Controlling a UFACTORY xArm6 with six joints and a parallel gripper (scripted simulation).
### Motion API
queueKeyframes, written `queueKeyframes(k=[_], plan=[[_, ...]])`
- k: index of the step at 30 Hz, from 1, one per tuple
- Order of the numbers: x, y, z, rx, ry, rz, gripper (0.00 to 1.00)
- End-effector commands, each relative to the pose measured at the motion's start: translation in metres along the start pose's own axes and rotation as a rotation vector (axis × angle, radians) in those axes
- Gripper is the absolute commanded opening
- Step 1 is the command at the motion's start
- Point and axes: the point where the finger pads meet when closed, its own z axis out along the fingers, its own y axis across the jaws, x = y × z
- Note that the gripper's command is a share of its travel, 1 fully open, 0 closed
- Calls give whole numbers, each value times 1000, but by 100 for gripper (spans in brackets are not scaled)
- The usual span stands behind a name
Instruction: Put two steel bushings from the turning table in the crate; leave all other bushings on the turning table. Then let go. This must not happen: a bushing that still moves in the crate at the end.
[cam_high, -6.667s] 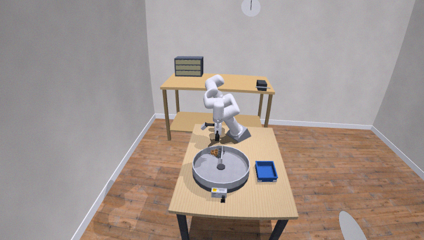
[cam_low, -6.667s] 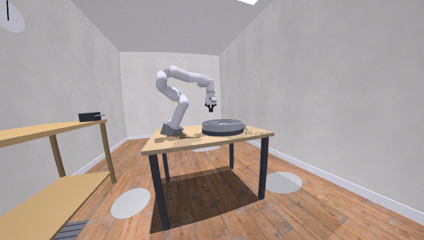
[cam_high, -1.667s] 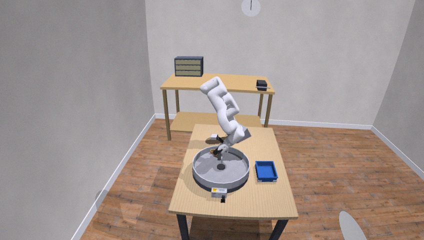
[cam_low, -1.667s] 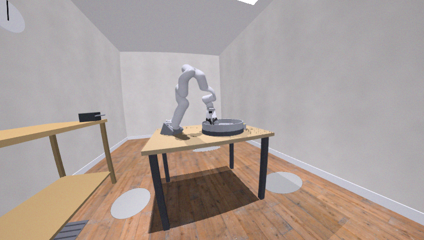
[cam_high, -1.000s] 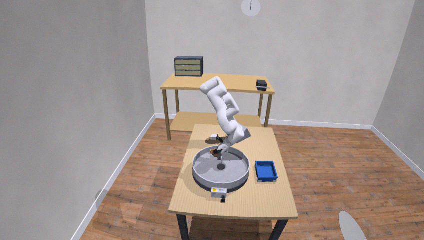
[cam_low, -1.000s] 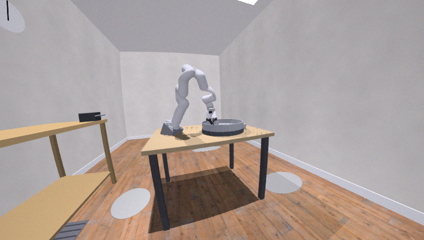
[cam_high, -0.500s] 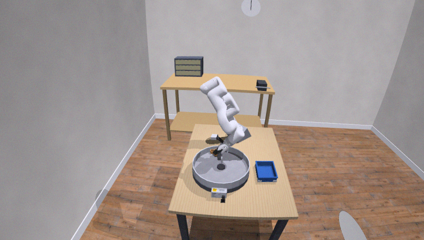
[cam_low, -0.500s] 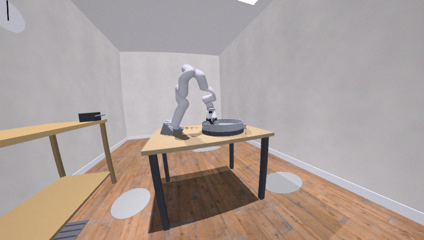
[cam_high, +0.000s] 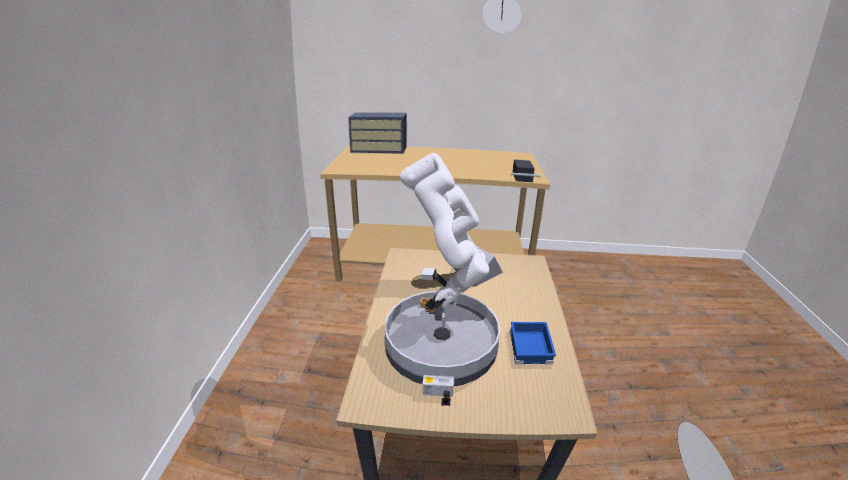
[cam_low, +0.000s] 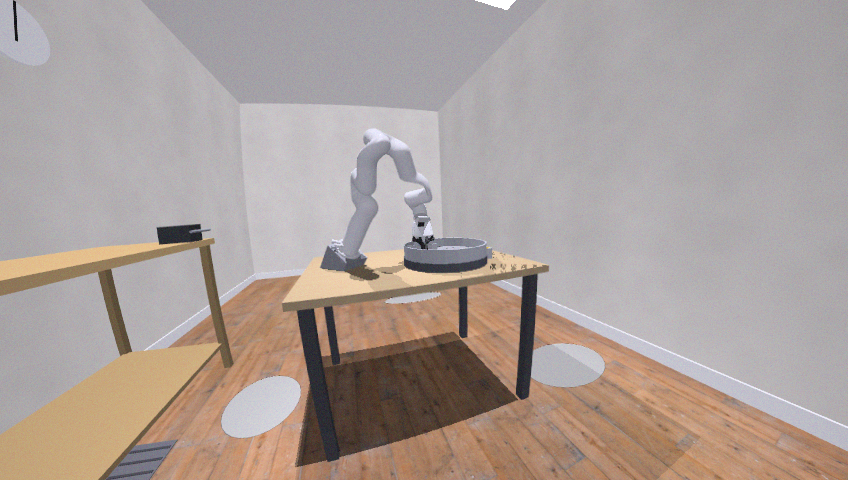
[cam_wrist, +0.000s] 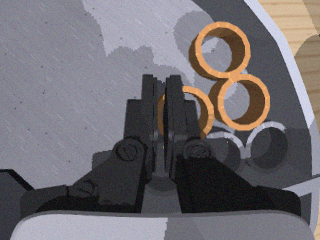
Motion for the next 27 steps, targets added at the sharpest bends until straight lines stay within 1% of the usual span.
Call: queueKeyframes(k=[1,5,10,12,21,27], plan=[[0,-1,-1,1,-1,2,0],[2,-1,-3,1,-1,2,0],[12,-1,-14,1,-1,2,0],[12,-1,-14,1,-1,2,0],[39,-1,-47,1,-1,2,0],[50,-1,-60,1,-1,2,0]])
